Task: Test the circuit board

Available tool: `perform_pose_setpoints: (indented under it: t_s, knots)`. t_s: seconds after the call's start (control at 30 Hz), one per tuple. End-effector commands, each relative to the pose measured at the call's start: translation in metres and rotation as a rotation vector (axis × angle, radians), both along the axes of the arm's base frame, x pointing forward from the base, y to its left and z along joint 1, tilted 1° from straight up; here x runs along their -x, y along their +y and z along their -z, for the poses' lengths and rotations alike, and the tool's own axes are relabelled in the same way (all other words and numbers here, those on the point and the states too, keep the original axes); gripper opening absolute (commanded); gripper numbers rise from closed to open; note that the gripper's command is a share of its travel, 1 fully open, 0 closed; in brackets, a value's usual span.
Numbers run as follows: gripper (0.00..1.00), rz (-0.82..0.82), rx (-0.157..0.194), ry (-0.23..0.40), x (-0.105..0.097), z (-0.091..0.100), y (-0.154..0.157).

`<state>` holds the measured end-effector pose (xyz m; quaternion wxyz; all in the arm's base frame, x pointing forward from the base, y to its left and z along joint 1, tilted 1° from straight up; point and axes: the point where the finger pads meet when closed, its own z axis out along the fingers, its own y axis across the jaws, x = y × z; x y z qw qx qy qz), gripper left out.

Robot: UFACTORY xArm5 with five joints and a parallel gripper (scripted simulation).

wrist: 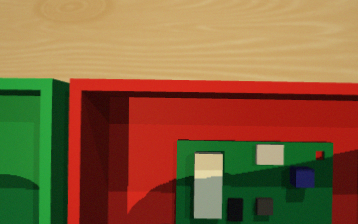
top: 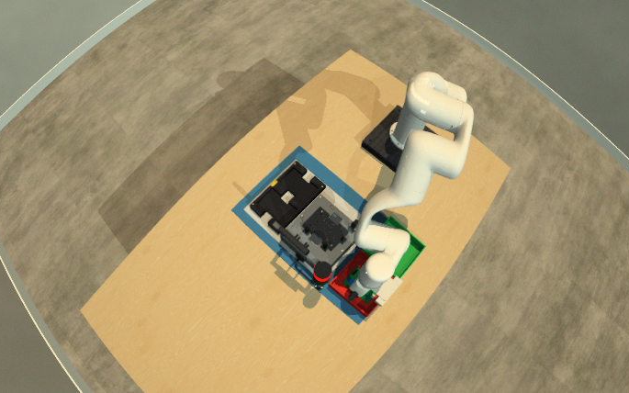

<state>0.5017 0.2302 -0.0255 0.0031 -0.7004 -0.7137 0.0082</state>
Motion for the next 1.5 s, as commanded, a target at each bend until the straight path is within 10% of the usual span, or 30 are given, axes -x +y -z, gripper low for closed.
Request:
perform_pose_setpoints:
  t_s: [0.0, 0.47, 0.5, 1.47]
  knots:
    - [0.79, 0.000, -0.001, -0.003, -0.0010, -0.0008, 0.0005]
    - [0.79, 0.000, -0.001, -0.003, -0.0010, -0.0008, 0.0005]
    - [1.00, 0.000, -0.001, -0.003, -0.0010, -0.0008, 0.0005]
    - [1.00, 0.000, -0.001, -0.003, -0.0010, -0.0008, 0.0005]
